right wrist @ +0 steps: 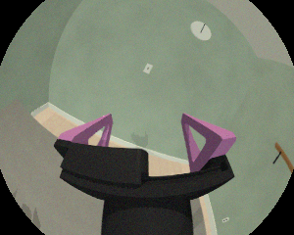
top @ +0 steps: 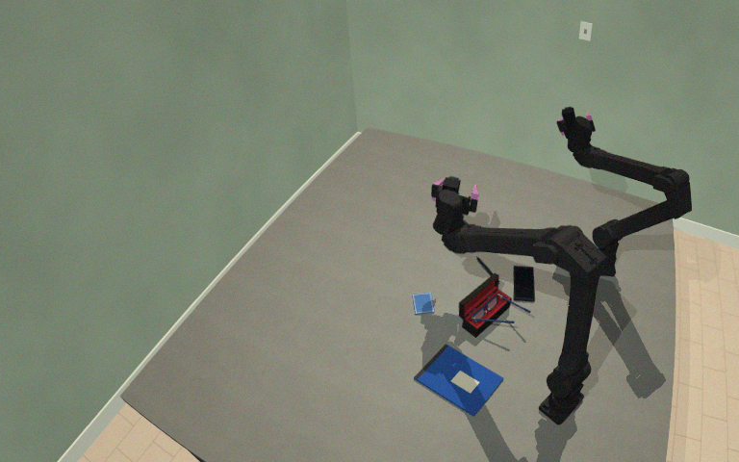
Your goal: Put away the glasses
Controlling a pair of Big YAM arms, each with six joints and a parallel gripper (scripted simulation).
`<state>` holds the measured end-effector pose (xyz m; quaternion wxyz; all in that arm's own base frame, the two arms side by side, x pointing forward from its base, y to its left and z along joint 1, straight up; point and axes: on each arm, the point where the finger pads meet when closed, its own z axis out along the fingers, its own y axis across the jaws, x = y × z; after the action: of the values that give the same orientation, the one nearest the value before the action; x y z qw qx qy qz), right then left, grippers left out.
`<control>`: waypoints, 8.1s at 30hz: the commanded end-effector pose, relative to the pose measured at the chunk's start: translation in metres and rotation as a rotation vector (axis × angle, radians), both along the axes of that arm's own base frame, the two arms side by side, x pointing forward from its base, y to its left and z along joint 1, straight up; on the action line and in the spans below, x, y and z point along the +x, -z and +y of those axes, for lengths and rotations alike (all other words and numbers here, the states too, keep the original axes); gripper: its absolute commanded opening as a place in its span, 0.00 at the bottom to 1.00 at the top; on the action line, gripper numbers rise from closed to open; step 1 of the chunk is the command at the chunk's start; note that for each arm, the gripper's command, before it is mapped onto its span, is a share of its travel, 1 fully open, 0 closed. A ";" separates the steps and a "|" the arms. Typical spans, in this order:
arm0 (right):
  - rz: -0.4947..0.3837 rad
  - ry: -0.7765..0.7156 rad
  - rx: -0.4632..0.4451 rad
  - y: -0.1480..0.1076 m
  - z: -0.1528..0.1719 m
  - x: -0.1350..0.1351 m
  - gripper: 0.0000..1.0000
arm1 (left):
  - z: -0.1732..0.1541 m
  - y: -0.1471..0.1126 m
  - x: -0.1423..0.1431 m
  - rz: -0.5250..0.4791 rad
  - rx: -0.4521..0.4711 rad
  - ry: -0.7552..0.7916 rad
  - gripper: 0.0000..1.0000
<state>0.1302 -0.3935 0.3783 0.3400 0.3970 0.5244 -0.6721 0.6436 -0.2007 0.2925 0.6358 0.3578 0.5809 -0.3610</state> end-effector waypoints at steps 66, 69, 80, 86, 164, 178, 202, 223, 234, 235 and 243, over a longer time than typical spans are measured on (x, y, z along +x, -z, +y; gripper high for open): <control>-0.363 -1.660 0.364 -0.149 0.358 0.390 1.00 | 0.191 -0.211 -0.115 0.051 0.003 -1.005 1.00; -0.363 -1.713 0.391 -0.152 0.378 0.392 1.00 | 0.198 -0.207 -0.123 0.065 0.010 -1.040 1.00; -0.336 -1.776 0.379 -0.159 0.399 0.392 1.00 | 0.205 -0.246 -0.134 0.003 -0.041 -1.075 1.00; -0.338 -1.763 0.387 -0.157 0.393 0.392 0.96 | 0.204 -0.227 -0.120 0.035 -0.021 -1.075 1.00; 0.941 -2.167 1.055 0.315 0.588 0.229 0.96 | 0.202 -0.229 -0.120 0.028 -0.022 -1.071 1.00; 0.891 -2.197 0.992 0.304 0.601 0.256 0.96 | 0.202 -0.229 -0.120 0.028 -0.022 -1.071 1.00; 0.885 -2.205 0.981 0.323 0.618 0.271 0.96 | 0.202 -0.229 -0.120 0.028 -0.022 -1.071 1.00; 0.884 -2.207 0.981 0.341 0.631 0.281 0.96 | 0.202 -0.229 -0.120 0.028 -0.022 -1.071 1.00; 0.882 -2.213 0.983 0.347 0.636 0.283 0.57 | 0.202 -0.229 -0.120 0.028 -0.022 -1.071 1.00; 0.882 -2.209 0.980 0.347 0.635 0.284 0.57 | 0.202 -0.229 -0.120 0.028 -0.022 -1.071 1.00; 0.861 -2.202 0.975 0.341 0.629 0.288 0.57 | 0.202 -0.229 -0.120 0.028 -0.022 -1.071 1.00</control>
<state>0.3918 0.2278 0.0144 0.3061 -0.4184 0.8415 0.1520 0.5189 -0.0003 0.4926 0.7072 -0.0001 0.7070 -0.0001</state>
